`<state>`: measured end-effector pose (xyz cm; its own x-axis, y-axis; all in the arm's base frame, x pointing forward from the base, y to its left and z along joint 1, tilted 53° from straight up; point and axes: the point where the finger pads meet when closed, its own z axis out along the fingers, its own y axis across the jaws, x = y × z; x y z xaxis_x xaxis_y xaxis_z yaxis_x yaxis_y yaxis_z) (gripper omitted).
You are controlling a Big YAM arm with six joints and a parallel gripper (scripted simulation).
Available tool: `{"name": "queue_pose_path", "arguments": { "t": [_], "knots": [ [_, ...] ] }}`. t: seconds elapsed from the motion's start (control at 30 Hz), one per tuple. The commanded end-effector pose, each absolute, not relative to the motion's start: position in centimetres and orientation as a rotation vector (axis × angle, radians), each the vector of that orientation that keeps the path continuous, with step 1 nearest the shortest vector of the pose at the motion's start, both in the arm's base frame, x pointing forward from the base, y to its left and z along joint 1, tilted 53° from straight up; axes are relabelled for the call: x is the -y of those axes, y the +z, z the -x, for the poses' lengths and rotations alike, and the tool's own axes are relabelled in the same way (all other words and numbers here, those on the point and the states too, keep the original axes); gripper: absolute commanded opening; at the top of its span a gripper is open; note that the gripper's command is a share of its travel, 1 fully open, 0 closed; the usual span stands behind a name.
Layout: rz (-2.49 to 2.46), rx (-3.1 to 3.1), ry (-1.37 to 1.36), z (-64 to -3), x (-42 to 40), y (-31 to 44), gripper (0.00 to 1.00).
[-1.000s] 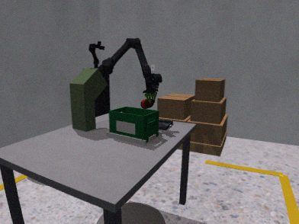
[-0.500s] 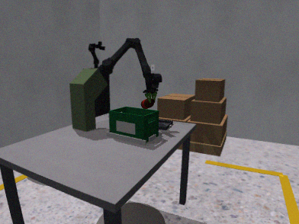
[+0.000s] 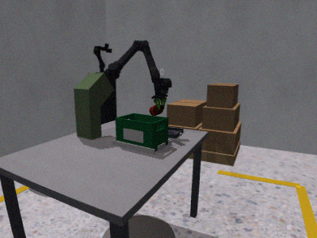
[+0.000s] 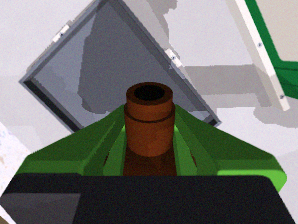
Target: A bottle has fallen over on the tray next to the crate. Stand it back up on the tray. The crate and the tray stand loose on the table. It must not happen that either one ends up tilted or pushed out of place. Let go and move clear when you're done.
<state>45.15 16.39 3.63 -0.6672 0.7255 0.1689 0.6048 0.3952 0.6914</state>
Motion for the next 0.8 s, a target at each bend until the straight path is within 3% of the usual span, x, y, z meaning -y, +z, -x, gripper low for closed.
{"name": "queue_pose_path", "arguments": {
  "t": [0.0,0.77],
  "knots": [
    [-1.191,-2.441,1.147,-45.91,-15.84,5.01,0.0],
    [-1.183,-2.451,1.141,-45.43,-16.56,4.8,0.0]
  ]
}}
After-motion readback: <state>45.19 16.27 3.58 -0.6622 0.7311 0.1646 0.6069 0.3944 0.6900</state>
